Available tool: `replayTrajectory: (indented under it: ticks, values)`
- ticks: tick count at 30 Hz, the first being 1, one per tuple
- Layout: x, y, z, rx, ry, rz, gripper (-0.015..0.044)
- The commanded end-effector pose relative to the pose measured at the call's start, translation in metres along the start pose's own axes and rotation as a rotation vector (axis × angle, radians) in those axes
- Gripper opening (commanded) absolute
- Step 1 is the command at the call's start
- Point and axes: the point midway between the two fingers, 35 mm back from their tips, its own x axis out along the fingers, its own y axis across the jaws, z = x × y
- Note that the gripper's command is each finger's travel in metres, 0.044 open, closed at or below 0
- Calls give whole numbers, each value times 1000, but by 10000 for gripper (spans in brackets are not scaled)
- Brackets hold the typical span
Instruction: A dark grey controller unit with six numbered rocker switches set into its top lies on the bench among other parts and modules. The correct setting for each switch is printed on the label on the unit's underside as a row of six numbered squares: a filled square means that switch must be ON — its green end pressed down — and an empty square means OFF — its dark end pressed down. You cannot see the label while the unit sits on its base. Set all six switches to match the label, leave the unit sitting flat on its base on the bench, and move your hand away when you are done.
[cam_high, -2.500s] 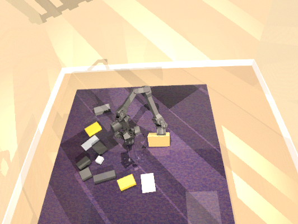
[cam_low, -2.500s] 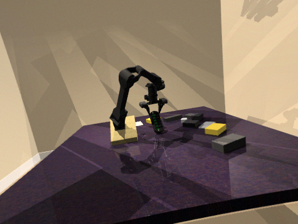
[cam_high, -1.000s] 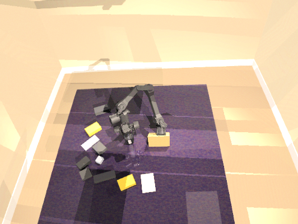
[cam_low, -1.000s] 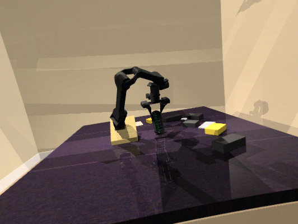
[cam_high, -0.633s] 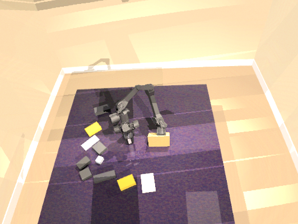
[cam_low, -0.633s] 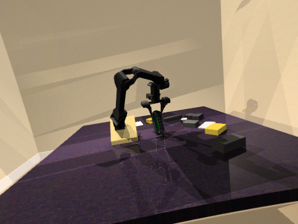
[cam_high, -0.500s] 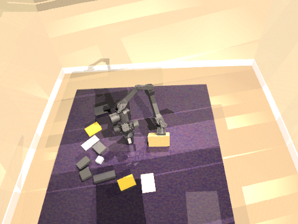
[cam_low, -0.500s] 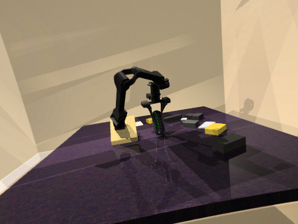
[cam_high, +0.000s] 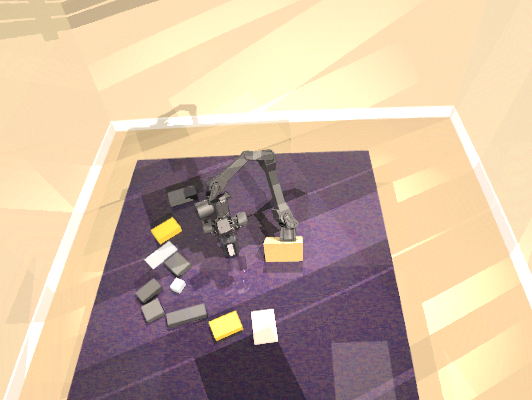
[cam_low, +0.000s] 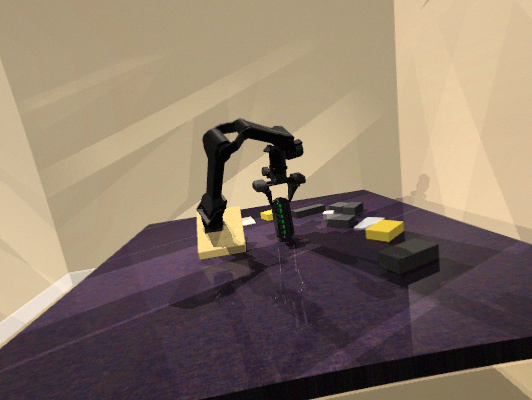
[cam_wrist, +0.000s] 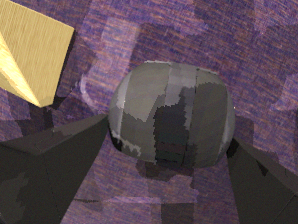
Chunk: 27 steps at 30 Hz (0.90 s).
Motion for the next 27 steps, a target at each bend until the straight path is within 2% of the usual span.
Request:
replayTrajectory:
  ticks: [1, 27]
  values:
    - [1, 0, -8, 3, 22, 2, 338]
    - [-2, 0, -27, 3, 81, 3, 338]
